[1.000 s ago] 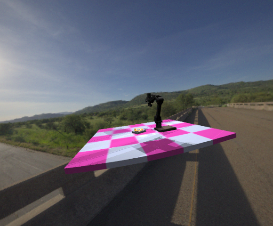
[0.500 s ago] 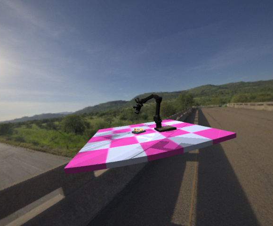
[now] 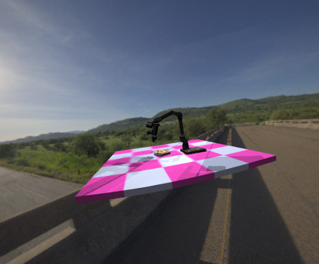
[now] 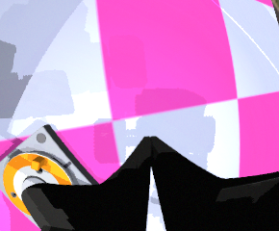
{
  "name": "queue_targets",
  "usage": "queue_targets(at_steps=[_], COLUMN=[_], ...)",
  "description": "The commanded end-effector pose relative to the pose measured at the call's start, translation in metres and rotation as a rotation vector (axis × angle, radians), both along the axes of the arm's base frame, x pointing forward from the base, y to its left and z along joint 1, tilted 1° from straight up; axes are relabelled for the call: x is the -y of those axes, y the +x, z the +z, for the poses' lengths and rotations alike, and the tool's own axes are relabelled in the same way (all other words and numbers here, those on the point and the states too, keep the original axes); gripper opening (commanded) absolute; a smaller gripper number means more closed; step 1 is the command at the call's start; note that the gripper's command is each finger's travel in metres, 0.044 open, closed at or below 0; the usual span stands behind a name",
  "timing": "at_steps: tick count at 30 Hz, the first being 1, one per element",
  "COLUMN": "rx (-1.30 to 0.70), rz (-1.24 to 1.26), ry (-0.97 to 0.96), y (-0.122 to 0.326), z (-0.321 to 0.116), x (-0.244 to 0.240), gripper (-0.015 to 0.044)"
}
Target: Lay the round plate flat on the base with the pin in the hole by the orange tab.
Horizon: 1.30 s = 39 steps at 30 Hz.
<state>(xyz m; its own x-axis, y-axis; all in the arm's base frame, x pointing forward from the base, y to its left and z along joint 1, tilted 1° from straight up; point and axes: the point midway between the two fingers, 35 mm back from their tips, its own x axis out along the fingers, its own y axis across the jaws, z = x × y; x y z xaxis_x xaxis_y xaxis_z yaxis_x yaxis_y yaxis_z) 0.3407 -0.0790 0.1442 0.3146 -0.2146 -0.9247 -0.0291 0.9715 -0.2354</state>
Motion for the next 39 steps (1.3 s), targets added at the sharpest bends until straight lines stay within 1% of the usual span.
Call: queue_targets(at_steps=[1,2,5,7,13,22,28,39], rx=[-0.125,-0.147,-0.275,-0.308,-0.308,-0.308,-0.308,-0.308], rz=[0.064,0.072,0.111,0.118,0.118,0.118,0.118,0.118], ry=[0.101,0.114,0.175,0.186,0.187,0.187,0.187,0.185], y=[-0.006,-0.008,-0.023,-0.028,-0.027,-0.027,-0.027,-0.030], z=[-0.017,-0.019,-0.030,-0.032,-0.038,-0.079,-0.080,-0.080], x=[-0.055,-0.064,-0.110,-0.121,-0.124,-0.124,-0.122,-0.104], gripper=[0.0000,0.0000,0.0000,0.0000,0.0000,0.0000,0.0000,0.0000])
